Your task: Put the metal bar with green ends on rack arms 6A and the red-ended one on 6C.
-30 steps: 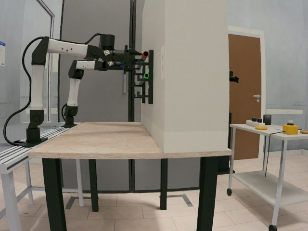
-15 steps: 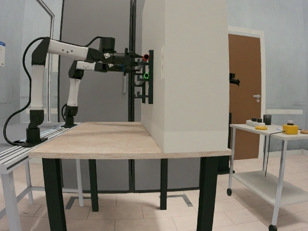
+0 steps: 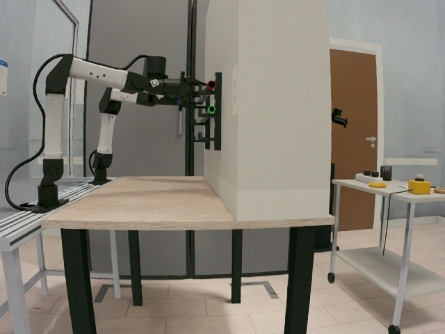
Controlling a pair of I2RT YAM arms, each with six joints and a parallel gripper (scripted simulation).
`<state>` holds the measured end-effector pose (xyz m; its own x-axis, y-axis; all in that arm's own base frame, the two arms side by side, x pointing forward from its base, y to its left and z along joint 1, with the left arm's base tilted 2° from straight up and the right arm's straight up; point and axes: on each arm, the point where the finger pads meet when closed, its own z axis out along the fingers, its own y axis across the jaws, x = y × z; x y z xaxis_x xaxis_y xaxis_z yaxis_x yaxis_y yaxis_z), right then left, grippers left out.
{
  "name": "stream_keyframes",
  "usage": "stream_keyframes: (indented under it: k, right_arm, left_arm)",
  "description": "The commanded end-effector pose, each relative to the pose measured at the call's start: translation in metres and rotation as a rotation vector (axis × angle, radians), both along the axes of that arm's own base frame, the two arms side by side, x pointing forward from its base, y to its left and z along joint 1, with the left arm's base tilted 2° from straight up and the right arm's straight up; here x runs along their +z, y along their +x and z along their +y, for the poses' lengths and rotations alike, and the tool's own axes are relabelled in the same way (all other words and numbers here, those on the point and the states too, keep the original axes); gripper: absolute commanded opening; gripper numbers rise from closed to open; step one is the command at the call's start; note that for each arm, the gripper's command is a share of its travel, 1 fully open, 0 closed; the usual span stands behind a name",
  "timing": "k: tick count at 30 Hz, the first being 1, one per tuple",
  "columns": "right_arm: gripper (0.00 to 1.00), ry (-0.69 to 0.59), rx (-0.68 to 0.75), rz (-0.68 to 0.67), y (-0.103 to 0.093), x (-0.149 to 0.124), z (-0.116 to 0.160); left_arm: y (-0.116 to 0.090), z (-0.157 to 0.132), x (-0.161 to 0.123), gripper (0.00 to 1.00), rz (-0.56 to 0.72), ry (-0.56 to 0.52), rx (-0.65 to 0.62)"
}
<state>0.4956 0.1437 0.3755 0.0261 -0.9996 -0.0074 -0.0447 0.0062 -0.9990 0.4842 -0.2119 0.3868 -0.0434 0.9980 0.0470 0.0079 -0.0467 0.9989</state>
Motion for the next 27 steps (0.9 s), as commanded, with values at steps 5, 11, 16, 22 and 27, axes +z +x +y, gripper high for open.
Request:
stream_keyframes:
  k: [5, 11, 16, 22, 27]
  right_arm:
    - [0.0, -0.007, -0.001, -0.042, -0.0001, 0.0067, -0.0019]
    - [0.0, -0.007, -0.001, -0.042, -0.0001, 0.0038, -0.0019]
    - [0.0, -0.007, -0.001, -0.042, -0.0001, 0.0013, -0.0019]
    - [0.03, -0.007, -0.001, -0.042, -0.0001, 0.0004, -0.0019]
    - [0.11, -0.007, -0.001, -0.042, -0.0001, 0.0004, -0.0019]
  left_arm:
    - [0.0032, -0.0083, 0.0002, 0.0, -0.03, -0.028, -0.027]
    - [0.0033, -0.0082, -0.0027, 0.0, -0.03, -0.028, -0.027]
    - [0.0033, -0.0082, -0.0052, 0.0, -0.03, -0.028, -0.027]
    - [0.0033, -0.0082, -0.0061, 0.03, -0.03, -0.028, -0.027]
    - [0.0033, -0.0082, -0.0061, 0.11, -0.03, -0.028, -0.027]
